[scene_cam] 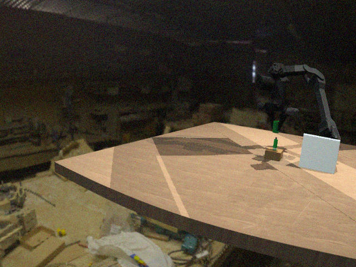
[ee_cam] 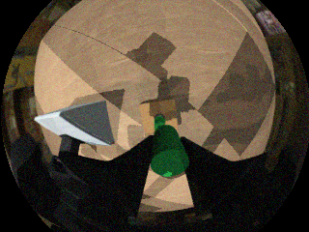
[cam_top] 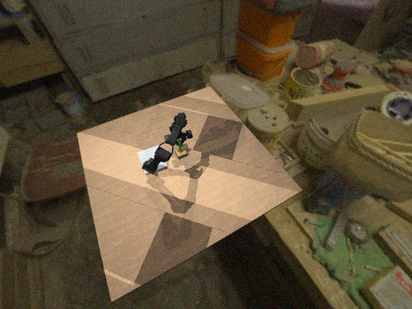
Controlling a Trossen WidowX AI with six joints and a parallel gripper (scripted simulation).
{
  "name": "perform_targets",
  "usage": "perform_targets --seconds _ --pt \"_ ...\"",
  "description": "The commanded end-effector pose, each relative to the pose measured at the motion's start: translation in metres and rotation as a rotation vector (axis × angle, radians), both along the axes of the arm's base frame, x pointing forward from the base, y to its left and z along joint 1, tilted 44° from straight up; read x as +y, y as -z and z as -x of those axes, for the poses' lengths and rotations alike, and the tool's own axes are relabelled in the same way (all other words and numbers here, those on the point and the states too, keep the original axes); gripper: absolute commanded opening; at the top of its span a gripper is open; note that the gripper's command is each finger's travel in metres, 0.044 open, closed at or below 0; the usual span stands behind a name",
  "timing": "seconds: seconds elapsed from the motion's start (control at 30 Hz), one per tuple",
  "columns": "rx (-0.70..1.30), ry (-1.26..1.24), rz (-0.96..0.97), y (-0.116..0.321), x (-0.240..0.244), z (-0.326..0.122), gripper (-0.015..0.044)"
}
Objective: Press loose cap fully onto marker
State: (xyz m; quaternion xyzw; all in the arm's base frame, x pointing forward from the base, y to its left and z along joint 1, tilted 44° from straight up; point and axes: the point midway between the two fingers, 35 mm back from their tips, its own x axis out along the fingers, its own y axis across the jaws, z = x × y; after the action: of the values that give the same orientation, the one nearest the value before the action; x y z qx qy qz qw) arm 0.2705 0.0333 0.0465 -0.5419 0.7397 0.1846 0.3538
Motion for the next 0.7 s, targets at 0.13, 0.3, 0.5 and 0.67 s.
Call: perform_targets --seconds 0.13,0.3,0.5,0.67 --pt "0.006 0.007 0.001 0.004 -0.004 0.007 0.0000" --pt "0.006 0.007 0.001 0.006 -0.006 0.007 0.0000" --pt "0.005 0.006 0.001 0.013 -0.013 0.008 0.0000" --pt "0.005 0.006 0.001 0.019 -0.018 0.009 0.0000"
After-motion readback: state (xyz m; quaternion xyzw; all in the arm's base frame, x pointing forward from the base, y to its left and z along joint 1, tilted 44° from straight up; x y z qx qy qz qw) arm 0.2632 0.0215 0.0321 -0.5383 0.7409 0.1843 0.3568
